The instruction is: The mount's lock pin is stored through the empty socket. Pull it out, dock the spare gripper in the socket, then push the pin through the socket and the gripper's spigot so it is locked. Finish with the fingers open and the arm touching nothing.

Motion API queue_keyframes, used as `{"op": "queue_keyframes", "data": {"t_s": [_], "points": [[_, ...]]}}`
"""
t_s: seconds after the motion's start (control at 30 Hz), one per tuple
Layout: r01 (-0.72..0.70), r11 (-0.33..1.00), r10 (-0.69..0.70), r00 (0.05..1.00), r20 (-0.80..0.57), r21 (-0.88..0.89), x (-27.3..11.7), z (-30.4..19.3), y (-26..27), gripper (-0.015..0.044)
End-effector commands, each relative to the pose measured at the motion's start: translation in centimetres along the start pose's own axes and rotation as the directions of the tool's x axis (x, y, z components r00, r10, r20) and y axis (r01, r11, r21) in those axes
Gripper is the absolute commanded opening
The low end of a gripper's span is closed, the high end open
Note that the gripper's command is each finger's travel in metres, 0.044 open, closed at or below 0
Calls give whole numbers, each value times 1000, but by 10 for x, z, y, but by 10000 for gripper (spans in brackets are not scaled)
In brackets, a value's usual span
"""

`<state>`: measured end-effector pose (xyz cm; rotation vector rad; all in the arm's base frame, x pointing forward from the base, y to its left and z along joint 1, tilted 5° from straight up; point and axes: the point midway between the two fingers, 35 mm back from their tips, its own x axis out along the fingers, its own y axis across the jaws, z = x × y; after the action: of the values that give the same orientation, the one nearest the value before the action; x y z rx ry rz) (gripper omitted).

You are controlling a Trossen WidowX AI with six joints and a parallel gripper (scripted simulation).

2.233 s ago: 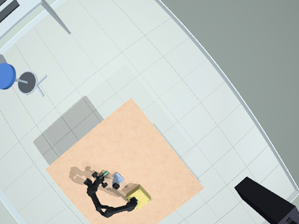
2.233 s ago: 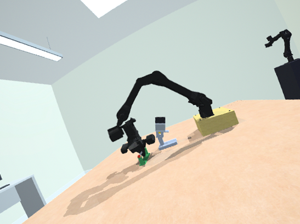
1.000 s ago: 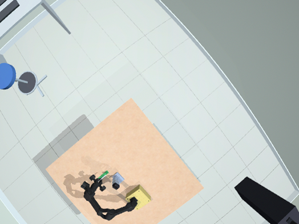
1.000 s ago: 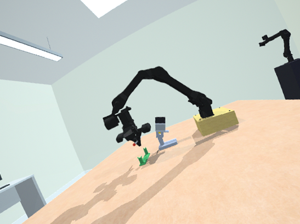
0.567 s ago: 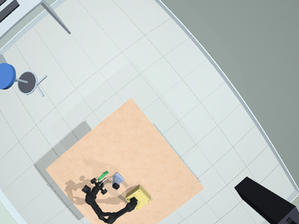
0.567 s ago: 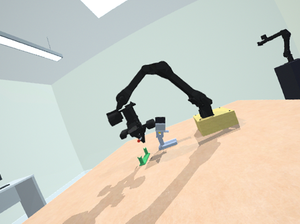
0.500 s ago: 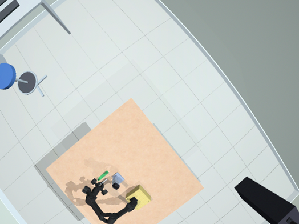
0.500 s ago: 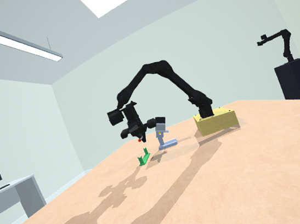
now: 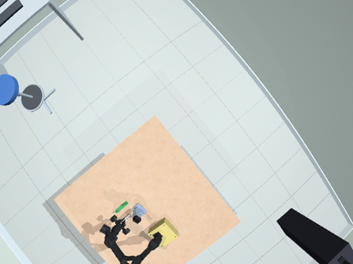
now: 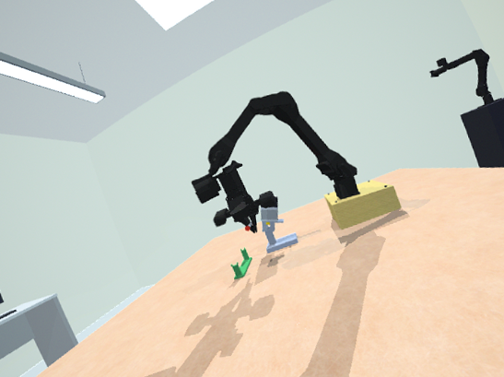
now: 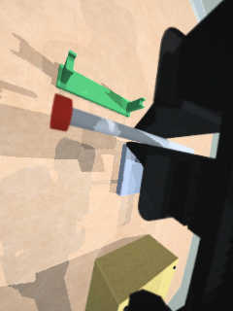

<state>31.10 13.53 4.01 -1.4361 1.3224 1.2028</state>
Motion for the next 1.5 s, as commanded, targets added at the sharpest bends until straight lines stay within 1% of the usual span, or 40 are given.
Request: {"op": "queue_keyframes", "data": {"t_s": [0.0,0.27,0.6,1.47], "points": [[-2,1000,2,1000,5,4,-1,1,14,0],[-3,1000,3,1000,5,1,0,1,27,0],[-5,1000,5,1000,8,3,46,14,28,0],[3,1000,-4,1000,9,8,51,-1,31,0]]}}
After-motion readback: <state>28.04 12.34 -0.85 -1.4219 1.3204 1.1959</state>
